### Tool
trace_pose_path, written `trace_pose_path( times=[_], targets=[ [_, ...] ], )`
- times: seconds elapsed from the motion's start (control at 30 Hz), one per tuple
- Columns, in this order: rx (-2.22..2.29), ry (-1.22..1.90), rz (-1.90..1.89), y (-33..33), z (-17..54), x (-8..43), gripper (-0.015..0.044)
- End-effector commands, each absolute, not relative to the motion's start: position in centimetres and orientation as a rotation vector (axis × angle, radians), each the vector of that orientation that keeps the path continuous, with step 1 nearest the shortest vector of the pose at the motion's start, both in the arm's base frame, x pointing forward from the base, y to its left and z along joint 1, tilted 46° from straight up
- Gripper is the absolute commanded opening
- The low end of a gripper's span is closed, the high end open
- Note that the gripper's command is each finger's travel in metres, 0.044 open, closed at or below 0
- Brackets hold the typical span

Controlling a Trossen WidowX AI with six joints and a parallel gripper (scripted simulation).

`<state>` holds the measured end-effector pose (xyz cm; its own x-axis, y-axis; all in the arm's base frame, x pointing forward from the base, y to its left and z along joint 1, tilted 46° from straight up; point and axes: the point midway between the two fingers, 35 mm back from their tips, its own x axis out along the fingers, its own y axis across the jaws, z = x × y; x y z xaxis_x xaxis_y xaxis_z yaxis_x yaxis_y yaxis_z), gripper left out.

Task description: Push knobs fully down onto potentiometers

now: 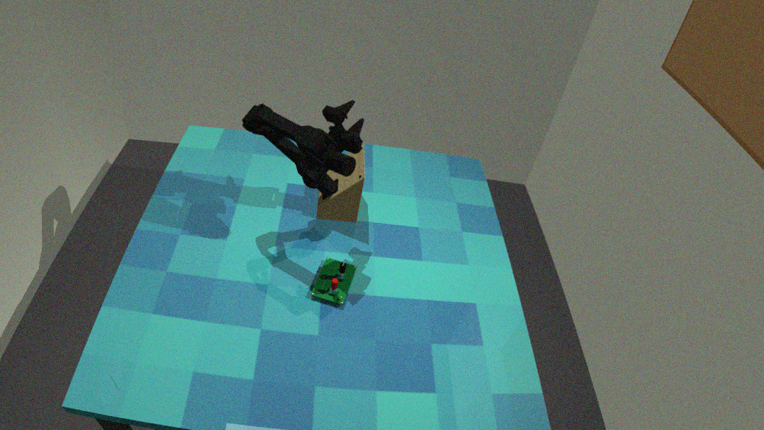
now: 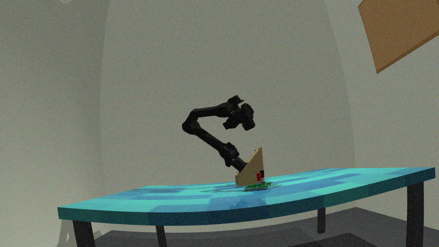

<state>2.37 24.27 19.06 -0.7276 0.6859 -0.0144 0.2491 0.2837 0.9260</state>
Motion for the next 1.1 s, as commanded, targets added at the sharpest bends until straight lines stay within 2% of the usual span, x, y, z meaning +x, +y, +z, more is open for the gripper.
trace_pose_path(
  times=[0.0,0.47,1.07],
  targets=[
    [0.836,2.149,1.429,24.3,19.0,2.4,0.0374],
    [0.496,2.280,0.969,24.0,13.3,5.4,0.0006],
    [0.143,2.211,0.333,20.8,6.5,12.2,0.0000]
  ],
)
